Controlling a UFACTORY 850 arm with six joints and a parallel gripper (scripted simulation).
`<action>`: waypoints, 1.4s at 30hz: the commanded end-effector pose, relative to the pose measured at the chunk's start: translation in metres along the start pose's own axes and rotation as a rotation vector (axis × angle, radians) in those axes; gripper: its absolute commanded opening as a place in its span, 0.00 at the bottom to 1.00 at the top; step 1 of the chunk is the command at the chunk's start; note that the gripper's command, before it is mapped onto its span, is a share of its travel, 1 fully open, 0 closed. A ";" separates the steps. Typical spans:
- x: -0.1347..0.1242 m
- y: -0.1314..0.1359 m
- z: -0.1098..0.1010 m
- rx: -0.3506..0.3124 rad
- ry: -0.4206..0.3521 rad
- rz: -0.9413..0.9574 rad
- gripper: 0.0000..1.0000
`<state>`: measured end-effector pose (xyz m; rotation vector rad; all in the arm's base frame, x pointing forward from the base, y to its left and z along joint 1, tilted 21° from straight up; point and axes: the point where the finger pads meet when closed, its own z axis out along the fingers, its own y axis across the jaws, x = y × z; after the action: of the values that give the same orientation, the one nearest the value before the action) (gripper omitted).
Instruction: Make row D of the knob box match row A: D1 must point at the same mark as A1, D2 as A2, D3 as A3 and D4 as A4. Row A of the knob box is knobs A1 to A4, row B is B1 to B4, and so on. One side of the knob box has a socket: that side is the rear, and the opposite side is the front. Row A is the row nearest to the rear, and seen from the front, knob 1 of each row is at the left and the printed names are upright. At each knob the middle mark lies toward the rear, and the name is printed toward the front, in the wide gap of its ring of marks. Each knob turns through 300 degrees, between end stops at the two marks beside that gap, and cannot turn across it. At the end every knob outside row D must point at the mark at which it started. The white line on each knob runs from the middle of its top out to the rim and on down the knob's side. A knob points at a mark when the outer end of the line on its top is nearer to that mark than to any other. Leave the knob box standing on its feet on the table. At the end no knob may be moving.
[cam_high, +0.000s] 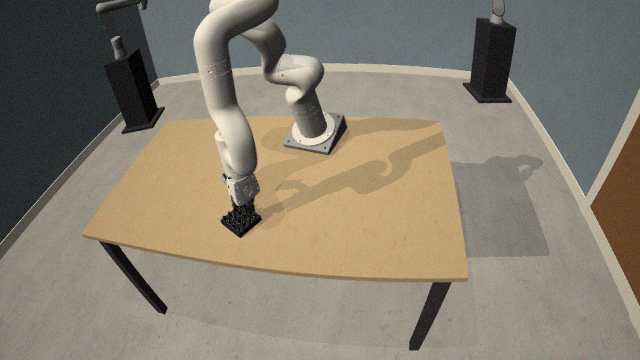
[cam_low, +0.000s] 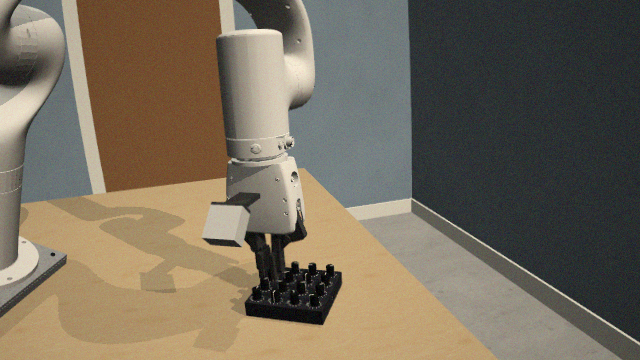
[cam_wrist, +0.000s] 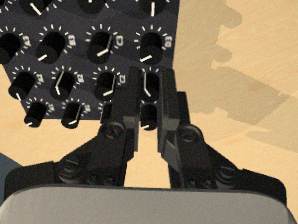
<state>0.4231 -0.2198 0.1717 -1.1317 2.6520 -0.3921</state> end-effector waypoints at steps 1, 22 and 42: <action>0.000 -0.001 0.000 0.002 -0.004 0.000 0.08; 0.000 -0.001 0.000 0.002 -0.004 0.000 0.08; 0.000 -0.001 0.000 0.002 -0.004 -0.031 0.08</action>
<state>0.4231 -0.2199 0.1717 -1.1534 2.6436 -0.3945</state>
